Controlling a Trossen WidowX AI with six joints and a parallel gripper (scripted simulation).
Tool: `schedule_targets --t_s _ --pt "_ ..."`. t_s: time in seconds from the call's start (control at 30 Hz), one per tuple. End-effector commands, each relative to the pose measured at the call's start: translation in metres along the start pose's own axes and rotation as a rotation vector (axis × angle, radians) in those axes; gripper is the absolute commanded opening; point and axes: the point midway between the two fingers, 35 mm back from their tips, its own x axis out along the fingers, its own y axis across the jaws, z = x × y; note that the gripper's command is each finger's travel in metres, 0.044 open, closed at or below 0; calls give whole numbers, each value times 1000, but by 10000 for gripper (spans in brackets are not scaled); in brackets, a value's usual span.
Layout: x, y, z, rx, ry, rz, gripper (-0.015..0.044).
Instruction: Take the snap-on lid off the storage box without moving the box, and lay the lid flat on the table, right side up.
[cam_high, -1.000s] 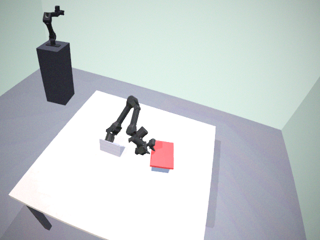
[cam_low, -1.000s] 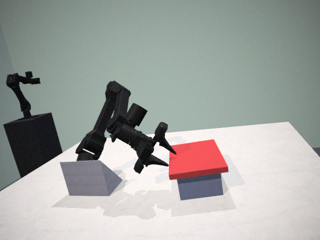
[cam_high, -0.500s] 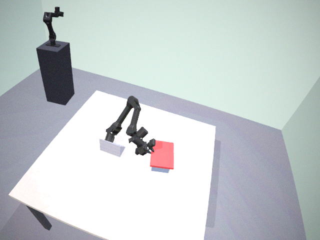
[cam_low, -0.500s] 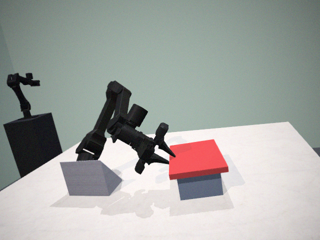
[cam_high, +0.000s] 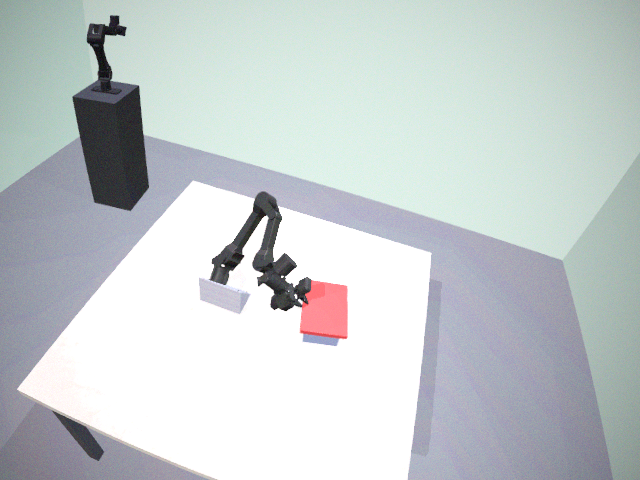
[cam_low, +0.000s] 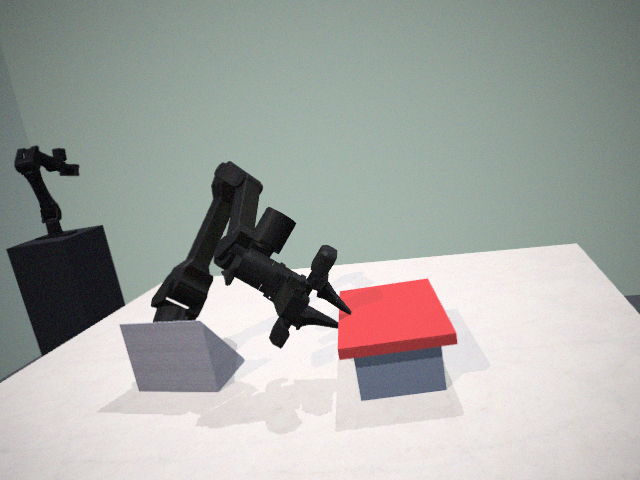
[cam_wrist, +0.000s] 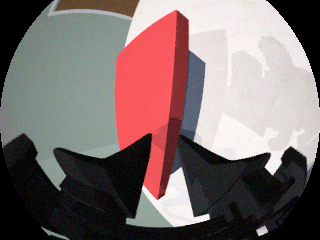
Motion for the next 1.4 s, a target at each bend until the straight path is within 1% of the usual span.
schedule_targets --t_s 0.0,1.37 --pt "-1 2 0 -2 0 2 0" --pt "-7 7 0 -3 0 2 0"
